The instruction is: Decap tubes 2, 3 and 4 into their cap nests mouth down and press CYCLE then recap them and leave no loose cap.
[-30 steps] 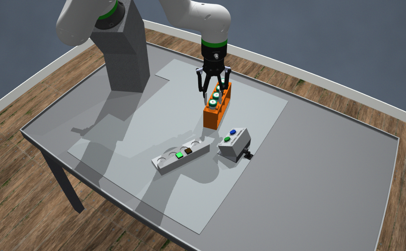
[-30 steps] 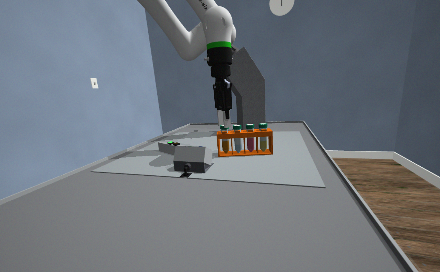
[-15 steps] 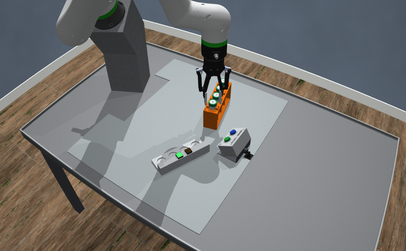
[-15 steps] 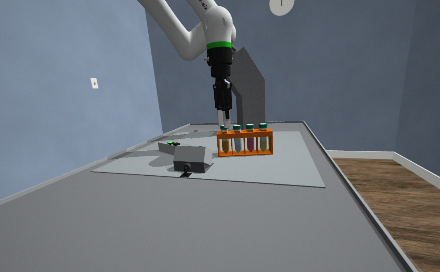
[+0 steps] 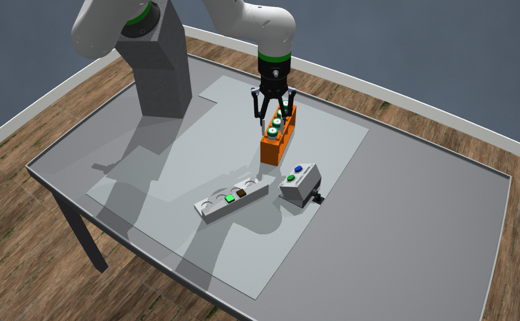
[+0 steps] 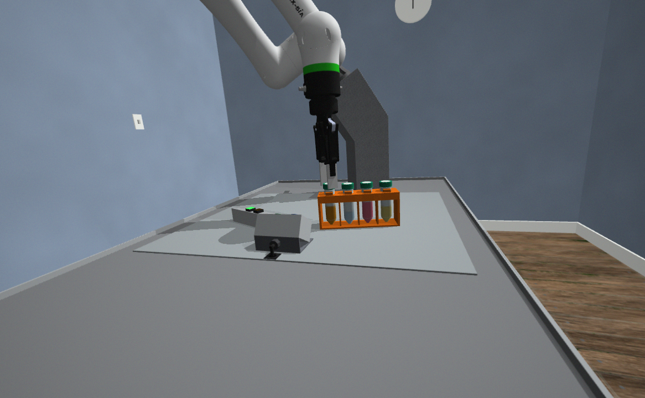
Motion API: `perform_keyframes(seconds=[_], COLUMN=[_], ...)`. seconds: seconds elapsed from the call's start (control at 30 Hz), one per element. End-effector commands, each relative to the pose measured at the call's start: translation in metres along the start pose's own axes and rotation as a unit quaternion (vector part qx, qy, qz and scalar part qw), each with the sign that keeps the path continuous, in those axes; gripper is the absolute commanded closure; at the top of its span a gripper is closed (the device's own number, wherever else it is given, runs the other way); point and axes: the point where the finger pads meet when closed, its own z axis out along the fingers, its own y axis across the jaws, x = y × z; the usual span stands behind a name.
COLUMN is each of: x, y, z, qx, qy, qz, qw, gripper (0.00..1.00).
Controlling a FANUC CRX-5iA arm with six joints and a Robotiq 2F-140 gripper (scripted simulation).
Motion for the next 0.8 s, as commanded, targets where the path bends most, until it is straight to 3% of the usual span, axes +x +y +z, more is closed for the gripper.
perform_keyframes(seconds=[0.0, 0.2, 0.23, 0.7, 0.77], x=[0.0001, 0.0001, 0.0001, 0.0001, 0.0001], y=[0.0002, 0.0002, 0.0002, 0.0002, 0.0002], z=[0.0008, 0.0024, 0.0024, 0.0024, 0.0025], qx=[0.0, 0.0, 0.0, 0.0, 0.0], qy=[0.0, 0.0, 0.0, 0.0, 0.0], qz=[0.0, 0.0, 0.0, 0.0, 0.034], qw=[1.0, 1.0, 1.0, 1.0, 0.999], gripper=[0.65, 0.65, 1.0, 1.0, 1.0])
